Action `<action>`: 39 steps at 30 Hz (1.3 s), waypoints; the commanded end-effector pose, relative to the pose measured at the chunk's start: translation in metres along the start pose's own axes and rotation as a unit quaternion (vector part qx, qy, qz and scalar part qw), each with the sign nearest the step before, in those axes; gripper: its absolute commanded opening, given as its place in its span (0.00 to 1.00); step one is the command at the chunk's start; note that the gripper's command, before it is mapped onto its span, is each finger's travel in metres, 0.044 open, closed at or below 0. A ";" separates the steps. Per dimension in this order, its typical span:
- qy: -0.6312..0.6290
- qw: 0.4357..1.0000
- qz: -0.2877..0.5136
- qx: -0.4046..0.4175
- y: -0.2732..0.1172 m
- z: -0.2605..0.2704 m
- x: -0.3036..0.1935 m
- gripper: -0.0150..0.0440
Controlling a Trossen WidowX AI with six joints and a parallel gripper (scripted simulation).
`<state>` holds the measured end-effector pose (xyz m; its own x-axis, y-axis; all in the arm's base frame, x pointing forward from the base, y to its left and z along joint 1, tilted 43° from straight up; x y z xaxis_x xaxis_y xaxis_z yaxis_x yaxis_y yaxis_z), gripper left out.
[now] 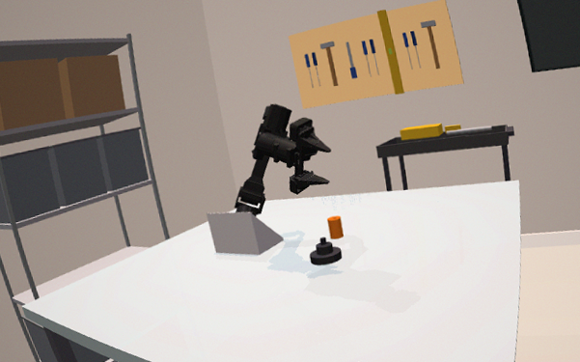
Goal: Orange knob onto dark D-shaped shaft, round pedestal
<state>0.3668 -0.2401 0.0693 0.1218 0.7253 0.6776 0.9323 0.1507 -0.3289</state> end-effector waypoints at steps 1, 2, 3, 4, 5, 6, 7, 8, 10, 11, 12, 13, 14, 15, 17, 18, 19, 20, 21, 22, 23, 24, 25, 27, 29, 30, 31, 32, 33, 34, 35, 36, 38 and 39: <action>0.000 1.000 0.000 0.000 0.000 0.000 0.000 0.98; 0.006 1.000 0.000 0.004 0.001 0.001 0.001 1.00; 0.024 1.000 0.002 0.016 0.004 0.004 0.004 1.00; 0.055 0.998 0.006 0.035 0.008 0.008 0.009 1.00; 0.090 0.994 0.011 0.060 0.013 0.014 0.016 1.00; 0.125 0.988 0.018 0.084 0.017 0.020 0.023 1.00; 0.159 0.981 0.026 0.108 0.020 0.027 0.031 1.00; 0.192 0.972 0.036 0.132 0.022 0.034 0.039 1.00; 0.255 0.948 0.060 0.180 0.024 0.048 0.057 1.00; 0.284 0.934 0.074 0.204 0.024 0.055 0.067 1.00; 0.310 0.919 0.088 0.225 0.022 0.062 0.076 1.00; 0.335 0.903 0.104 0.246 0.019 0.069 0.086 1.00; 0.355 0.890 0.117 0.263 0.016 0.075 0.094 1.00; 0.364 0.882 0.124 0.272 0.015 0.078 0.098 1.00; 0.383 0.866 0.140 0.288 0.011 0.083 0.107 1.00; 0.392 0.858 0.147 0.297 0.009 0.086 0.111 1.00; 0.401 0.850 0.155 0.305 0.006 0.089 0.115 1.00; 0.410 0.841 0.164 0.313 0.004 0.092 0.120 1.00; 0.418 0.832 0.172 0.320 0.001 0.095 0.124 1.00; 0.427 0.823 0.181 0.328 -0.002 0.097 0.129 1.00; 0.434 0.814 0.189 0.336 -0.005 0.100 0.134 1.00; 0.442 0.805 0.198 0.343 -0.008 0.103 0.138 1.00; 0.450 0.795 0.207 0.351 -0.011 0.105 0.143 1.00; 0.464 0.775 0.226 0.365 -0.018 0.111 0.153 1.00; 0.477 0.754 0.246 0.379 -0.026 0.115 0.163 1.00; 0.483 0.743 0.256 0.385 -0.030 0.118 0.168 1.00; 0.489 0.732 0.267 0.392 -0.034 0.120 0.173 1.00; 0.495 0.720 0.278 0.398 -0.039 0.122 0.178 1.00; 0.501 0.708 0.289 0.405 -0.044 0.125 0.183 1.00; 0.506 0.696 0.301 0.411 -0.049 0.127 0.188 1.00; 0.511 0.684 0.313 0.417 -0.054 0.129 0.193 1.00; 0.515 0.671 0.324 0.422 -0.059 0.131 0.198 1.00; 0.522 0.650 0.345 0.432 -0.068 0.134 0.207 1.00; 0.523 0.647 0.347 0.432 -0.069 0.134 0.208 1.00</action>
<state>0.3142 -0.0413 0.1090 0.9342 0.0567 0.3522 0.2350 0.6450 -0.7272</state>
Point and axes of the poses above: the point midway between the two fingers, 35 mm back from their tips, its own y axis out along the fingers, its own z axis across the jaws, x = y × z, the point moved 1 cm from there along -y, back along the fingers, and after that the axes turned 11 degrees about -y, right-handed, at the moved point
